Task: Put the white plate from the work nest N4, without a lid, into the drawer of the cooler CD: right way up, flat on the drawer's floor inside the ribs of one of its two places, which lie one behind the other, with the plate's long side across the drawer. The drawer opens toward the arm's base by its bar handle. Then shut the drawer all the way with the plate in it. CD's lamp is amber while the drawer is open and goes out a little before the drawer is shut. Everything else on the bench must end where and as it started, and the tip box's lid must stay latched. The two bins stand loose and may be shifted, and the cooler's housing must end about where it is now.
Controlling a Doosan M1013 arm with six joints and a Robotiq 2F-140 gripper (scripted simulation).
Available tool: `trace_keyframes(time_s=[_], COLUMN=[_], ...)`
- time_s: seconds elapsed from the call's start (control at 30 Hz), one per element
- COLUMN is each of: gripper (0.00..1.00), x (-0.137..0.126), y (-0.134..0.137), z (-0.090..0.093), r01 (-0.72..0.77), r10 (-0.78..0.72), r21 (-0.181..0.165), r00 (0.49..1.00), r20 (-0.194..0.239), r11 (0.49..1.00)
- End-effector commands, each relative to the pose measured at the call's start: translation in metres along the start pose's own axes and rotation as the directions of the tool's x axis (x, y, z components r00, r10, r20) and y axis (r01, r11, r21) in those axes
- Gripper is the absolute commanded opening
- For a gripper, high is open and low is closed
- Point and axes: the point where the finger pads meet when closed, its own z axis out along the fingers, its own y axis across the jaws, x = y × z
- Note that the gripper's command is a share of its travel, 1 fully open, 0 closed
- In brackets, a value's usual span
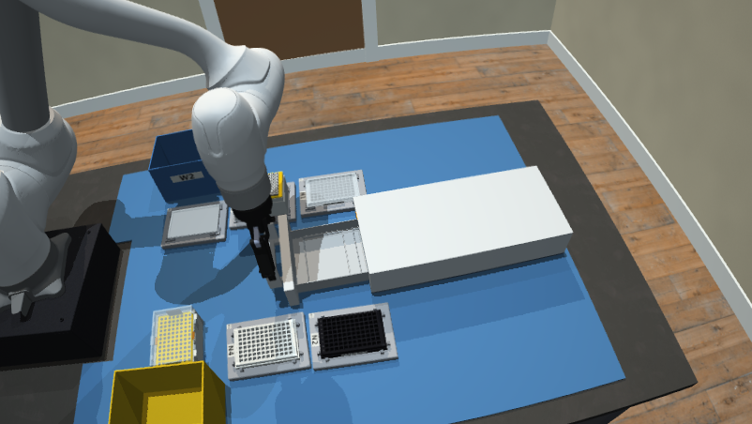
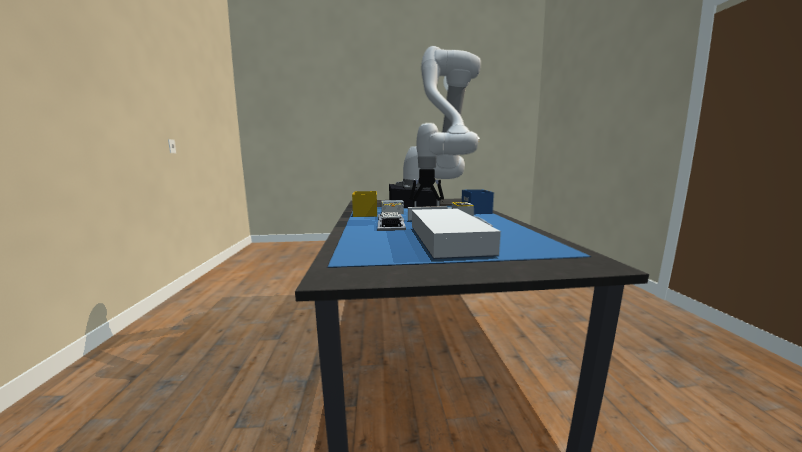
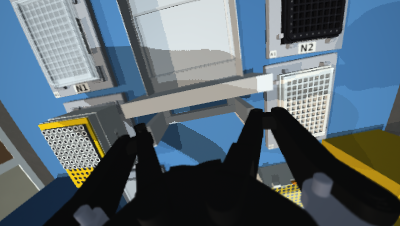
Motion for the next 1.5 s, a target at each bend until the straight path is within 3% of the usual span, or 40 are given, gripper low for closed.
trace_keyframes(time_s=[0.0,1.47], gripper=[0.00,0.00], x=[-0.0057,-0.0133], y=[0.0002,0.0003], z=[0.0029,0.0028], r01=[0.006,0.006], r10=[-0.006,-0.006], r21=[0.001,0.001], r00=[1.000,1.000], r20=[0.004,0.004], r11=[1.000,1.000])
